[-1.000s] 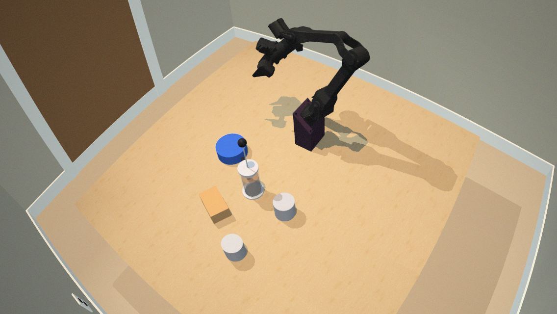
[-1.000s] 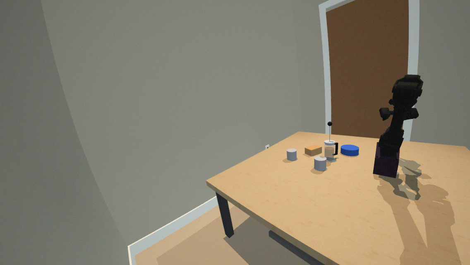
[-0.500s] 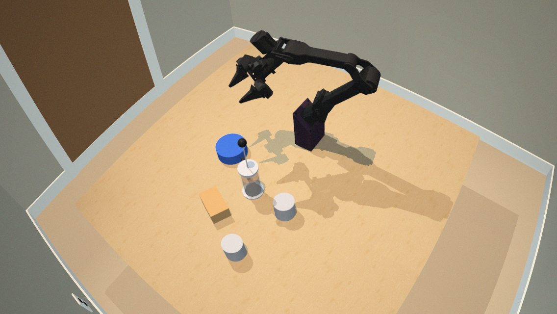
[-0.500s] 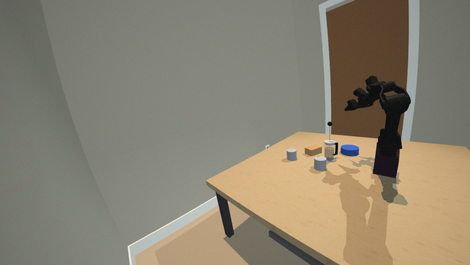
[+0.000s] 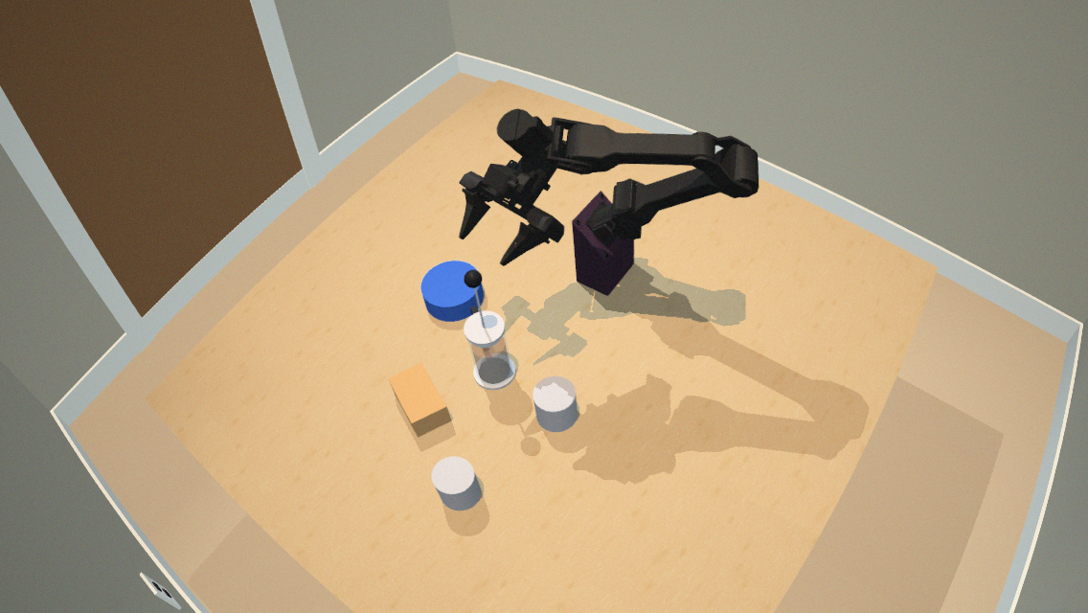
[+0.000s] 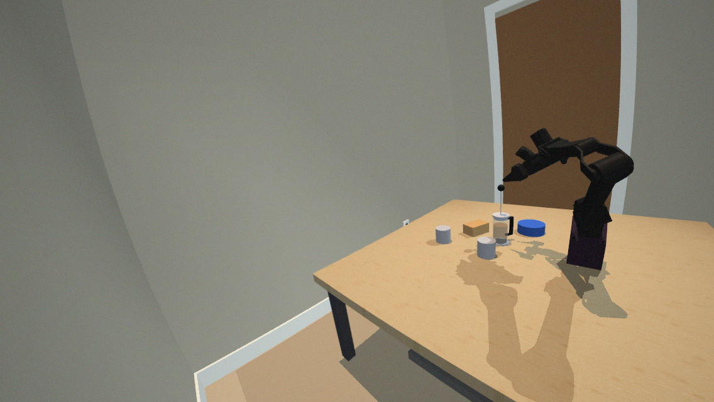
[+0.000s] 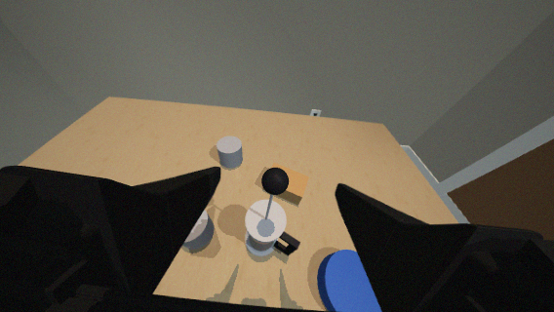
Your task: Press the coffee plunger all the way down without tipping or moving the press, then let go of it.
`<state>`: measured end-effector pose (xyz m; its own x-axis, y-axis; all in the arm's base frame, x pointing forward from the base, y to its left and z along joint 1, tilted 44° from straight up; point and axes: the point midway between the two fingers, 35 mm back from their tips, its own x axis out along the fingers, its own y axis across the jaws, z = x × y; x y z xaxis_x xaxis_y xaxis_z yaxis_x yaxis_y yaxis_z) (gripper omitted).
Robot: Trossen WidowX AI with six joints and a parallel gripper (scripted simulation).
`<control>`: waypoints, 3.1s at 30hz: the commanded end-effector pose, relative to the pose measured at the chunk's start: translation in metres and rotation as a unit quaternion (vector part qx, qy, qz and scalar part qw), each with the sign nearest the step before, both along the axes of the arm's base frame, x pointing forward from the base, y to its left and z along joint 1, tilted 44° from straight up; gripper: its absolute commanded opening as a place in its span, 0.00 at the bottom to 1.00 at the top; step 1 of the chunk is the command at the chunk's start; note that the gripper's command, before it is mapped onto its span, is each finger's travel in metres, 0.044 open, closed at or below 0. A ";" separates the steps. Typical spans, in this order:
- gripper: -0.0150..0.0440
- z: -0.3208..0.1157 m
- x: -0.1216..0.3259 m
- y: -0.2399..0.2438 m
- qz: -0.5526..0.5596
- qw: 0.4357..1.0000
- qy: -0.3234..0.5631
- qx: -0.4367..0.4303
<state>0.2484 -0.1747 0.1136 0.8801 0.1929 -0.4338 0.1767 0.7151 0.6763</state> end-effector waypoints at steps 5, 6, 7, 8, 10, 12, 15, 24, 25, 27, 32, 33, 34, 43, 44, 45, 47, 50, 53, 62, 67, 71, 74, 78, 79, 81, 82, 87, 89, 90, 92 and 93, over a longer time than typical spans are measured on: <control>1.00 -0.015 0.001 0.015 -0.002 1.000 0.001 0.001; 1.00 -0.015 0.001 0.015 -0.002 1.000 0.001 0.001; 1.00 -0.016 0.003 0.015 -0.002 1.000 0.001 0.001; 1.00 -0.016 0.004 0.015 -0.002 1.000 0.001 0.001; 1.00 -0.018 0.007 0.016 -0.002 1.000 0.002 0.001; 1.00 -0.020 0.009 0.016 -0.001 1.000 0.002 0.001; 1.00 -0.022 0.014 0.017 -0.001 1.000 0.002 0.001; 1.00 -0.028 0.026 0.020 -0.002 1.000 0.001 0.001; 1.00 -0.028 0.028 0.020 -0.002 1.000 0.001 0.001; 1.00 -0.030 0.031 0.021 -0.002 1.000 0.000 0.001; 0.96 -0.031 0.034 0.022 -0.002 1.000 0.000 0.001; 0.91 -0.031 0.034 0.022 -0.002 1.000 0.000 0.001; 0.87 -0.031 0.034 0.022 -0.002 1.000 0.000 0.001; 0.47 -0.031 0.034 0.022 -0.002 1.000 0.000 0.001; 0.45 -0.031 0.034 0.022 -0.002 1.000 0.000 0.001; 0.45 -0.031 0.034 0.022 -0.002 1.000 0.000 0.001; 0.45 -0.031 0.034 0.022 -0.002 1.000 0.000 0.001; 0.45 -0.031 0.034 0.022 -0.002 1.000 0.000 0.001; 0.45 -0.031 0.034 0.023 -0.002 1.000 0.000 0.001; 0.45 -0.042 0.038 0.028 -0.002 1.000 0.001 0.001; 0.45 -0.049 0.040 0.032 -0.002 1.000 0.002 0.000; 0.45 -0.054 0.041 0.035 -0.001 1.000 0.003 0.000; 0.45 -0.058 0.042 0.038 -0.001 1.000 0.003 0.000; 0.45 -0.064 0.044 0.042 -0.001 1.000 0.003 0.000; 0.45 -0.065 0.044 0.043 -0.001 1.000 0.003 0.000; 0.45 -0.068 0.045 0.045 -0.001 1.000 0.004 0.000; 0.45 -0.069 0.045 0.046 -0.001 1.000 0.004 0.000; 0.45 -0.076 0.047 0.051 -0.001 1.000 0.004 0.000; 0.45 -0.078 0.048 0.053 -0.001 1.000 0.004 0.000; 0.45 -0.080 0.048 0.054 -0.001 1.000 0.004 0.000; 0.45 -0.082 0.049 0.056 -0.001 1.000 0.004 0.000; 0.45 -0.083 0.049 0.057 -0.001 1.000 0.003 0.000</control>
<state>0.3016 -0.1351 0.0486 0.9000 0.1567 -0.4067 0.1677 0.7369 0.6549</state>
